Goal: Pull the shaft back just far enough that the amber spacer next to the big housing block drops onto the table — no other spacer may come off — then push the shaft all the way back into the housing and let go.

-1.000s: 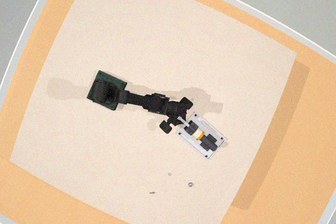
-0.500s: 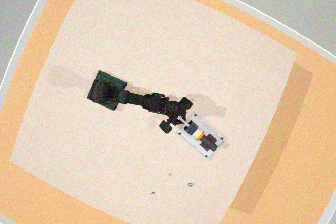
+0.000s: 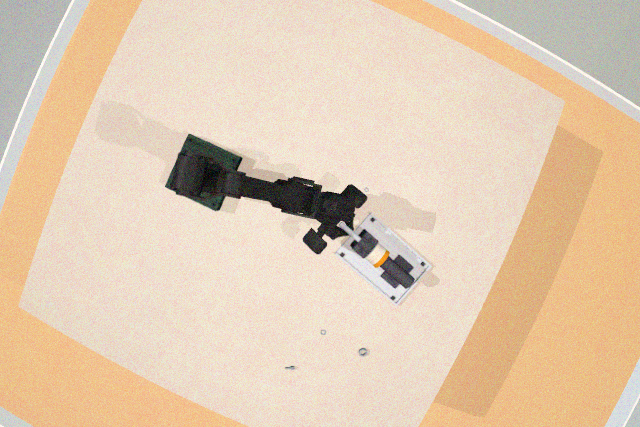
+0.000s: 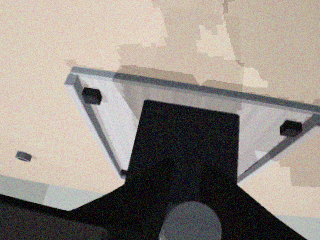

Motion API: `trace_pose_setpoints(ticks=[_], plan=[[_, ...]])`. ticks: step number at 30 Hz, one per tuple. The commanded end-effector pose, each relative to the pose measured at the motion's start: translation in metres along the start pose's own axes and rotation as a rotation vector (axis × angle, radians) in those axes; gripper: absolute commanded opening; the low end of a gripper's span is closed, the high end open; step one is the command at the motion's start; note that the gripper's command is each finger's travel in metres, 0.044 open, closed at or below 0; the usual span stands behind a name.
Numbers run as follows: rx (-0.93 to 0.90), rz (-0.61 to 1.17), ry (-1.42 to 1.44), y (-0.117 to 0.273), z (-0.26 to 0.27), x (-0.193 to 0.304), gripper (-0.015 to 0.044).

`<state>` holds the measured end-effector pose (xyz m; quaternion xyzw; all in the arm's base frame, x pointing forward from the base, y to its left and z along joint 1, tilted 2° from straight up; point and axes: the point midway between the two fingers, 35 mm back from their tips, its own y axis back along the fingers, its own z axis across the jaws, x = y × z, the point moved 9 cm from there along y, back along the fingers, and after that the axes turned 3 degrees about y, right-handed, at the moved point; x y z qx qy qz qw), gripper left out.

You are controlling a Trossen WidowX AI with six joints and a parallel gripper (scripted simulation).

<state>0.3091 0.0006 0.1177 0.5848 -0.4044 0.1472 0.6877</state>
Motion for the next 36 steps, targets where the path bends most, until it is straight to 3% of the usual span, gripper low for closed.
trace_pose_setpoints(ticks=[1,36], plan=[[-0.003,0.000,-0.005,0.0005,0.0002,-0.0006,0.0000],[-0.003,0.000,-0.005,0.0026,0.0001,-0.0027,0.0000]])
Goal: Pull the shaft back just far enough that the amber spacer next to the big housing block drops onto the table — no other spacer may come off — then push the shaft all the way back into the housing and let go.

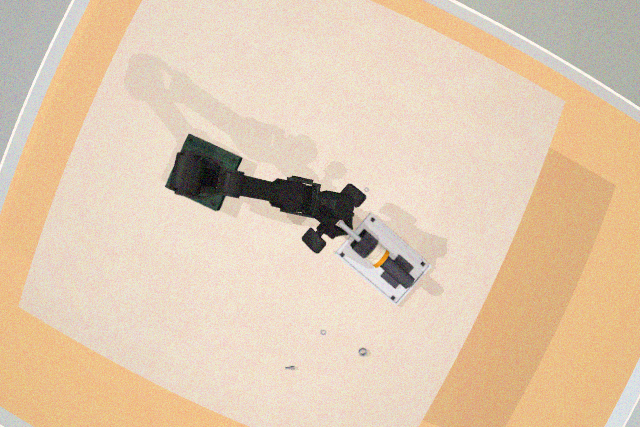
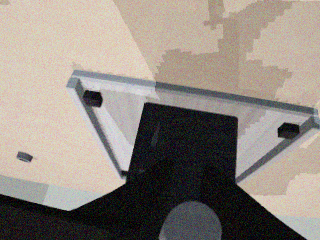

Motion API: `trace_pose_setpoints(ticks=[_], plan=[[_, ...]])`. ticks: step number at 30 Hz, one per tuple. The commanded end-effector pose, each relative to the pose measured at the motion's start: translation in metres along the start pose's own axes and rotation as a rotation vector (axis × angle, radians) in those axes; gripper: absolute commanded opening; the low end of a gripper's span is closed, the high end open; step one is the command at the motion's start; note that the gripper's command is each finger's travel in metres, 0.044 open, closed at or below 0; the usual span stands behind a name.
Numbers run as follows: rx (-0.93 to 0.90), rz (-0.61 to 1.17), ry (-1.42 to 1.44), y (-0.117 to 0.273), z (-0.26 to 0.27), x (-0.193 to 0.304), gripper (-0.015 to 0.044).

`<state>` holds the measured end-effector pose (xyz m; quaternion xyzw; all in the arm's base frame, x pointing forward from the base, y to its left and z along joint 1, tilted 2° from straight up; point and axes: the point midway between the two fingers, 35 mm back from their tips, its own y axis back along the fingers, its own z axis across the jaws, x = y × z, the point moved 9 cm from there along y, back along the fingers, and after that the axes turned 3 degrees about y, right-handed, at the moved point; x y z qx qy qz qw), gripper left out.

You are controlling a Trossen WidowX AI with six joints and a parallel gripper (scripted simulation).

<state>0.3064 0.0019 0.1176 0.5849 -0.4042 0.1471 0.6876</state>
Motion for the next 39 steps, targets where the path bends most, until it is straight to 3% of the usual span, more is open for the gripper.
trace_pose_setpoints(ticks=[1,39], plan=[[-0.003,0.000,-0.005,0.0005,0.0003,-0.0006,0.0000],[-0.003,0.000,-0.005,0.0027,0.0001,-0.0028,0.0000]])
